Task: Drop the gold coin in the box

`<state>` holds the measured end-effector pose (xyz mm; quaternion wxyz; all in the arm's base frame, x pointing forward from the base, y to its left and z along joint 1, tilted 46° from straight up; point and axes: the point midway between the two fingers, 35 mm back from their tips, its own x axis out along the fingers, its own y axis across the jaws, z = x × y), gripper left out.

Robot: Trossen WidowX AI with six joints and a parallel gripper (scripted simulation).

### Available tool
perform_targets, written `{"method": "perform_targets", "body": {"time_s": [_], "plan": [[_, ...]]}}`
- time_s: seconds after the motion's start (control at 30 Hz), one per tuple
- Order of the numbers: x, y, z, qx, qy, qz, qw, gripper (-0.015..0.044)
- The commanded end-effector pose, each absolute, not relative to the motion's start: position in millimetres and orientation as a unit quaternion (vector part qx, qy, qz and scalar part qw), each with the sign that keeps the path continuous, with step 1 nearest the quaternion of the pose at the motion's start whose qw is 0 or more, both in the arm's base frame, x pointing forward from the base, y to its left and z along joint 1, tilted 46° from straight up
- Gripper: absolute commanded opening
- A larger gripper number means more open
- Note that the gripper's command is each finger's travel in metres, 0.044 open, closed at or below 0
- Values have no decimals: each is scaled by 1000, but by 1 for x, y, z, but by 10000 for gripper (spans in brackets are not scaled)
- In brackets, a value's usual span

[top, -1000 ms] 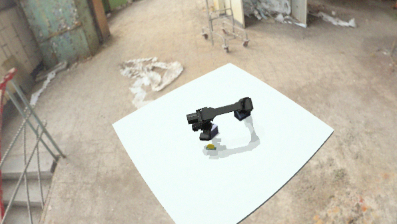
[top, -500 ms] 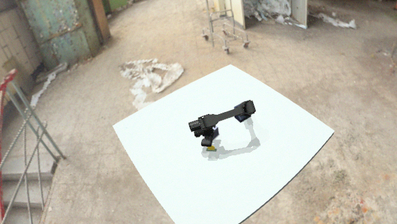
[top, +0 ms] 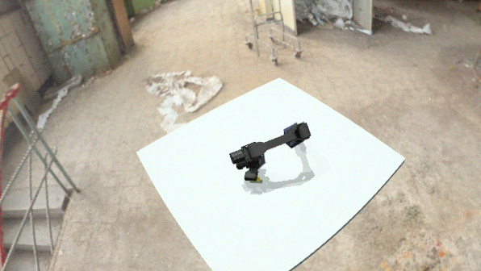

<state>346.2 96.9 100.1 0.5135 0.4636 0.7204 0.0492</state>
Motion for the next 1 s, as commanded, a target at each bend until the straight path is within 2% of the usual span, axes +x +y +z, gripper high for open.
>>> {"method": "perform_targets", "body": {"time_s": [0.0,0.7,0.9,0.97], "plan": [[344,102,95,466,722,48,510,161],[341,125,74,467,722,49,509,161],[341,125,74,467,722,49,509,3],[341,125,74,467,722,49,509,0]]}}
